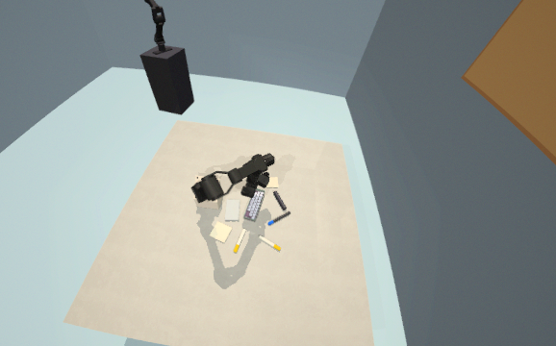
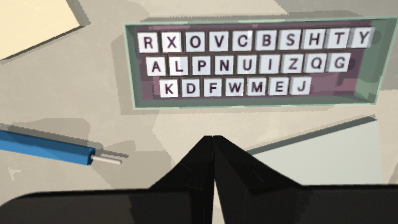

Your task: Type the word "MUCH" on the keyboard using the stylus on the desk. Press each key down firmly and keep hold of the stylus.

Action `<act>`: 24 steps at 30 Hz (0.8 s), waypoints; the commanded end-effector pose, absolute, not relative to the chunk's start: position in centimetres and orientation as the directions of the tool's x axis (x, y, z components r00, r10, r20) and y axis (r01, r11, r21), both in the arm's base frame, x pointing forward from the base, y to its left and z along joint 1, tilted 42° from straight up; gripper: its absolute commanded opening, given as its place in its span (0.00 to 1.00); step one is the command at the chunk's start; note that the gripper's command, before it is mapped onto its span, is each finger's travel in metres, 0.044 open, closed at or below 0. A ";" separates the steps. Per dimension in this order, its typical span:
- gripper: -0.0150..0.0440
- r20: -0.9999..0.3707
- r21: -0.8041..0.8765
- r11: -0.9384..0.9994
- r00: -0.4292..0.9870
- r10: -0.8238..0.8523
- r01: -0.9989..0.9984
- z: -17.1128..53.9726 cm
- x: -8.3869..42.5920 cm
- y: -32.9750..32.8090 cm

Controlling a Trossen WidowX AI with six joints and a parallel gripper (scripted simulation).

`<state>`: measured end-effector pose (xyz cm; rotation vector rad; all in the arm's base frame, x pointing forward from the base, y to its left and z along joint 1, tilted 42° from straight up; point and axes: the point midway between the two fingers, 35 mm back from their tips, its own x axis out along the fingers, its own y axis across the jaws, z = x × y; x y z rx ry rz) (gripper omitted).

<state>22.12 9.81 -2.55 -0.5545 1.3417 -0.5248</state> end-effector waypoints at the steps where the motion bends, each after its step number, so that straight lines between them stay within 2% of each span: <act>1: 0.25 -0.751 -0.645 0.763 0.155 -0.642 0.035 -2.6 22.2 9.9; 2: 0.25 -0.750 -0.647 0.762 0.153 -0.644 0.036 -2.5 22.1 9.8; 5: 0.39 -0.754 -0.643 0.765 0.155 -0.638 0.023 -2.7 22.1 9.9; 8: 0.51 -0.802 -0.595 0.783 0.189 -0.566 -0.181 -5.4 22.0 11.9; 12: 0.51 -0.870 -0.487 0.692 0.233 -0.433 -0.533 -9.7 21.5 15.1; 16: 0.51 -0.917 -0.377 0.457 0.257 -0.303 -0.805 -13.4 20.5 17.8; 22: 0.51 -0.946 -0.299 0.161 0.270 -0.181 -0.941 -16.2 19.3 20.2; 24: 0.51 -0.948 -0.294 0.136 0.270 -0.171 -0.946 -16.4 19.2 20.4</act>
